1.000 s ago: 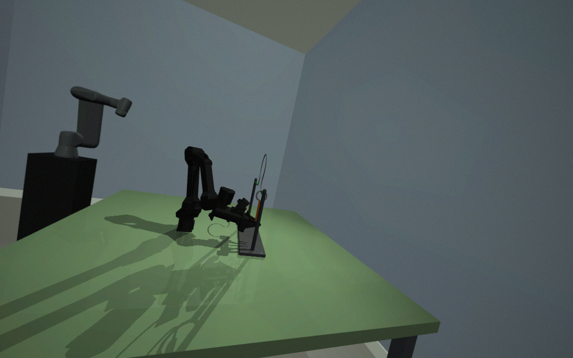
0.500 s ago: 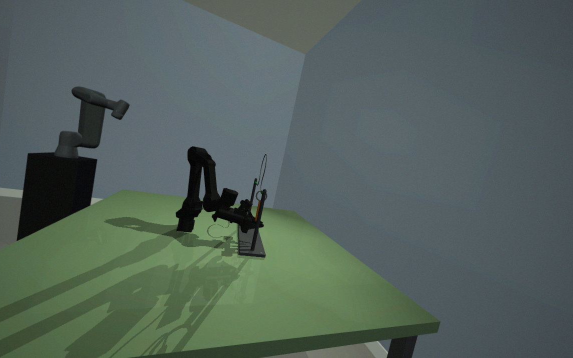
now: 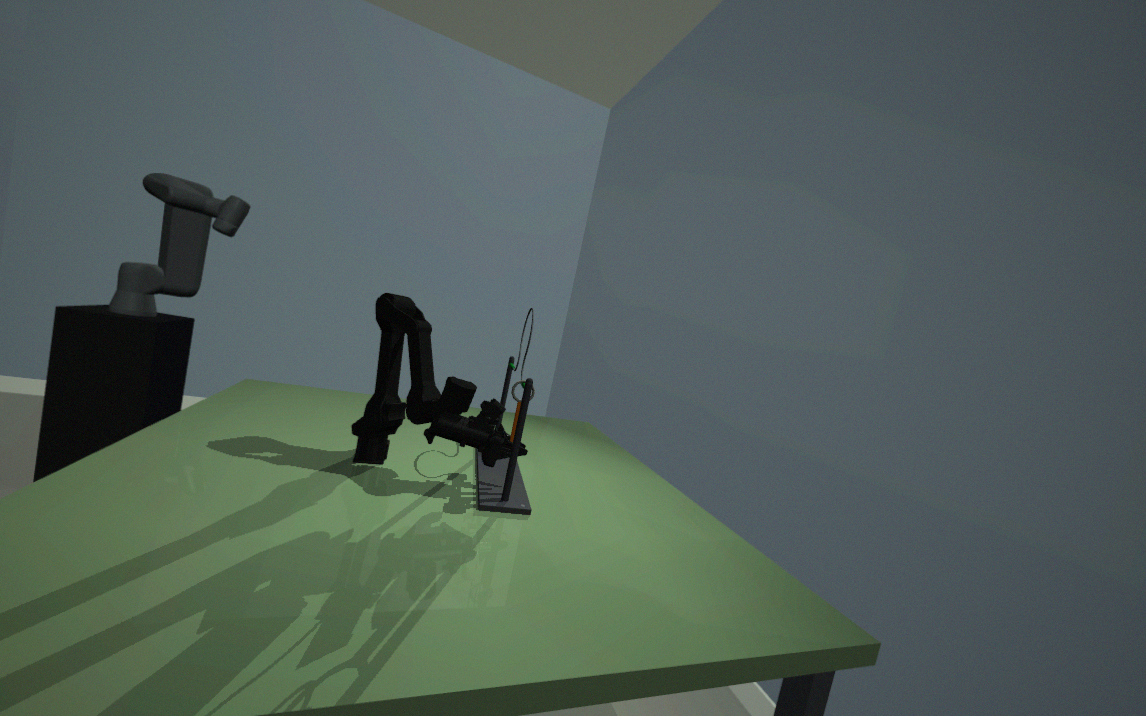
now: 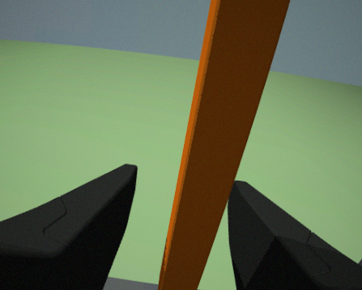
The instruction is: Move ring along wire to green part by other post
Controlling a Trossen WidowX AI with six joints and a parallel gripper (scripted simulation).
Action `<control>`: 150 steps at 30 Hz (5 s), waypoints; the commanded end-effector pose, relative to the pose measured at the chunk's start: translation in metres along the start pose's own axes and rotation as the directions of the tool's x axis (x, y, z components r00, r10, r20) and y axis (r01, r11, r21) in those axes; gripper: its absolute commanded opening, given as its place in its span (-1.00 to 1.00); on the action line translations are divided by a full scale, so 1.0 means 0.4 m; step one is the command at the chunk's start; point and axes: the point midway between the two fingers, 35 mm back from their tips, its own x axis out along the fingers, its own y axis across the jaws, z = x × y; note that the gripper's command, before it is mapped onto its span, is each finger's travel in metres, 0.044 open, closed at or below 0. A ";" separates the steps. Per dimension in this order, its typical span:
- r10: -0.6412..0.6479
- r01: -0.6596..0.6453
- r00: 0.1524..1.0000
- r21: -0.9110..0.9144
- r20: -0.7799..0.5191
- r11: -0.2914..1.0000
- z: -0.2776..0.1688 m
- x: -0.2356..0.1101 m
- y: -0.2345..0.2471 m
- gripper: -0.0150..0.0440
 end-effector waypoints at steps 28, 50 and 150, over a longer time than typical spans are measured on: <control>0.000 0.000 1.000 0.000 0.001 1.000 0.015 -0.002 0.000 -1.00; 0.001 -0.001 1.000 0.000 0.002 1.000 0.036 -0.006 0.000 -1.00; 0.508 -0.165 0.856 0.877 -0.101 0.451 0.259 -0.173 0.459 -1.00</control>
